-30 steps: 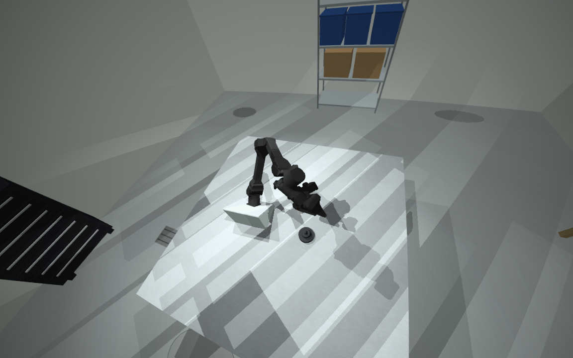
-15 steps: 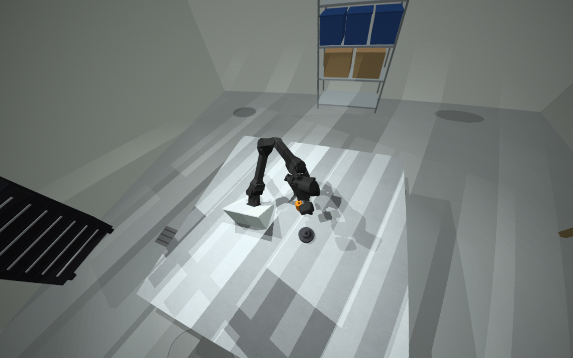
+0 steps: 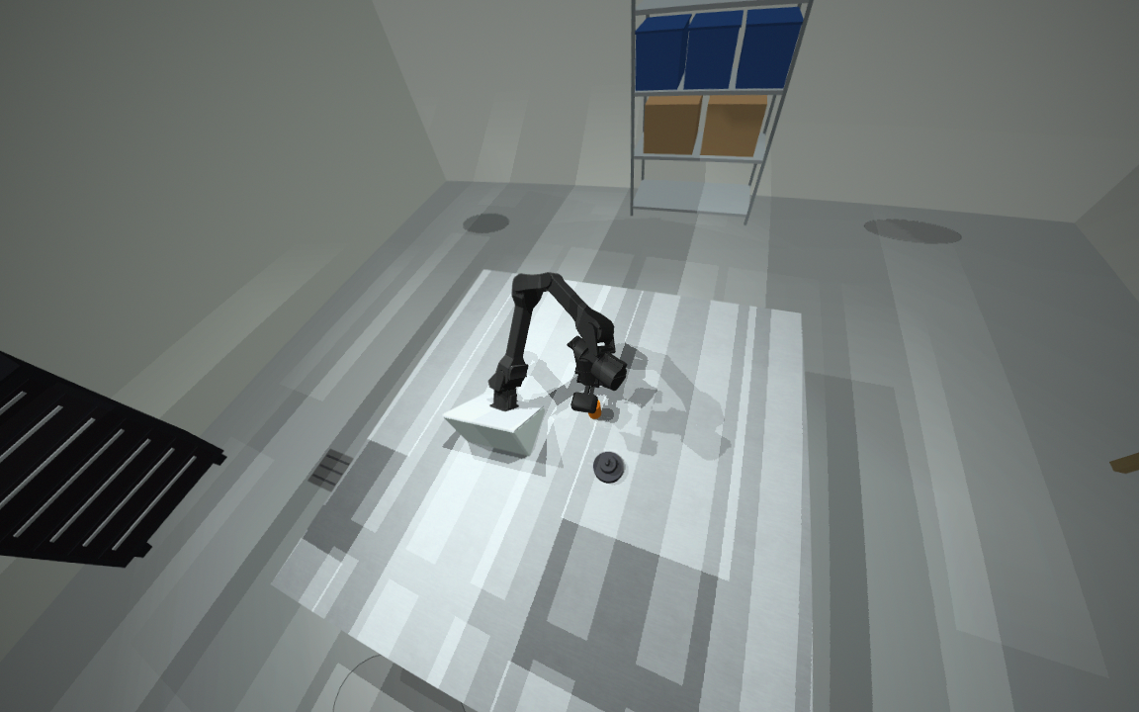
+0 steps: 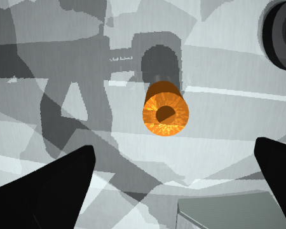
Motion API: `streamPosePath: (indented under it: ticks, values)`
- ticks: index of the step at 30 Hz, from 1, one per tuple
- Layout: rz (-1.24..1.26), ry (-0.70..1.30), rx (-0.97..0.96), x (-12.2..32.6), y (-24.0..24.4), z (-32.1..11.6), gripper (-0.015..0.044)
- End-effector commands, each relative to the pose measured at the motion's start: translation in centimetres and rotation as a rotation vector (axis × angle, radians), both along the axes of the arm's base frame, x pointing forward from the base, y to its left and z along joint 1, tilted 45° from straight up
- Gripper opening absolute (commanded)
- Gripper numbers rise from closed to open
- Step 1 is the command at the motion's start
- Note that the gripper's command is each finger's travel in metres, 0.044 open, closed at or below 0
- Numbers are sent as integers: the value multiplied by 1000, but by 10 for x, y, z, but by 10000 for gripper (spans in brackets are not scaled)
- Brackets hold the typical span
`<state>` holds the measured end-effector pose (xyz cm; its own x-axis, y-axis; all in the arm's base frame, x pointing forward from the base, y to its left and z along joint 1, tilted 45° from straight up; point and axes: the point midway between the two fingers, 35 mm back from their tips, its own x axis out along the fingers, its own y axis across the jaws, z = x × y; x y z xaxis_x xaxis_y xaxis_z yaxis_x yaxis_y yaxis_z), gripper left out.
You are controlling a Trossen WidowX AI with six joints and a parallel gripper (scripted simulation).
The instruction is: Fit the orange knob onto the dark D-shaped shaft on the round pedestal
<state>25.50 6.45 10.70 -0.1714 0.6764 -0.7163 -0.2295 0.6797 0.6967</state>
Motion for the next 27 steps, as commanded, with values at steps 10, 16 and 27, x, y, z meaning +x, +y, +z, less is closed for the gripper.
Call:
streamPosePath:
  ticks: [10,16,27]
  values:
    - [-8,17,-3,-12,30,-31,440]
    - [-8,17,-3,-13,35,-36,440]
    - [-8,16,-5,-15,47,-49,440]
